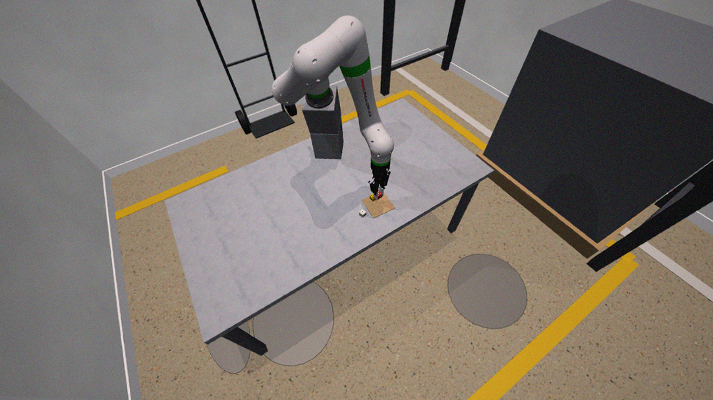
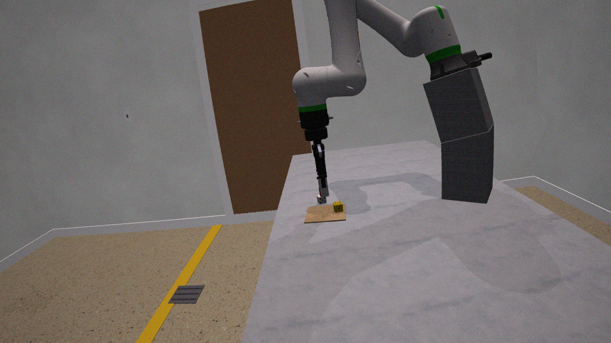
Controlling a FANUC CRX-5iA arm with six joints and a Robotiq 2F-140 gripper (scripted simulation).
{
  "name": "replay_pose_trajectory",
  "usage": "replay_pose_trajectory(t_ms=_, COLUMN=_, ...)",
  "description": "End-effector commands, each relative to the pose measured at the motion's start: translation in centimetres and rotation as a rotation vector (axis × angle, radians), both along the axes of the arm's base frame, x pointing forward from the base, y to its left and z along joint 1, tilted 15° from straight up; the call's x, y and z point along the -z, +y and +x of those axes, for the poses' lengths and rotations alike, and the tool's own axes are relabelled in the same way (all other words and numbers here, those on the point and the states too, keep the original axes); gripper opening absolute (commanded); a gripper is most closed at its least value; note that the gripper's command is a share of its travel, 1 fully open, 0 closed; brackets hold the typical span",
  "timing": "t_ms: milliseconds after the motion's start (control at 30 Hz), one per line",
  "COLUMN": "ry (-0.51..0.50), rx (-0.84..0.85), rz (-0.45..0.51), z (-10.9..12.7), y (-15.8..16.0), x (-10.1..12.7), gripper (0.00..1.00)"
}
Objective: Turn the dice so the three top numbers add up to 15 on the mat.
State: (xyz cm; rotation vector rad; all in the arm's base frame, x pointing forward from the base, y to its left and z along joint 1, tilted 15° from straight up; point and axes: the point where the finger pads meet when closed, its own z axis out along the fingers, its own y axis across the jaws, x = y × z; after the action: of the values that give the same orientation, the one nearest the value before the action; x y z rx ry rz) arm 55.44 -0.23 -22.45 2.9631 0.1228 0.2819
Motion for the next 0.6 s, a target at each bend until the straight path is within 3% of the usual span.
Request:
replay_pose_trajectory(t_ms=0, ry=-0.011, rx=-0.001, rz=-0.002, z=0.3, y=-0.2, x=1.0, gripper=0.16)
replay_pose_trajectory(t_ms=367, ry=-0.011, rx=-0.001, rz=-0.002, z=1.2, y=-0.8, x=4.9, gripper=0.16)
replay_pose_trajectory(t_ms=567, ry=-0.011, rx=-0.001, rz=-0.002, z=1.4, y=-1.0, x=5.8, gripper=0.16)
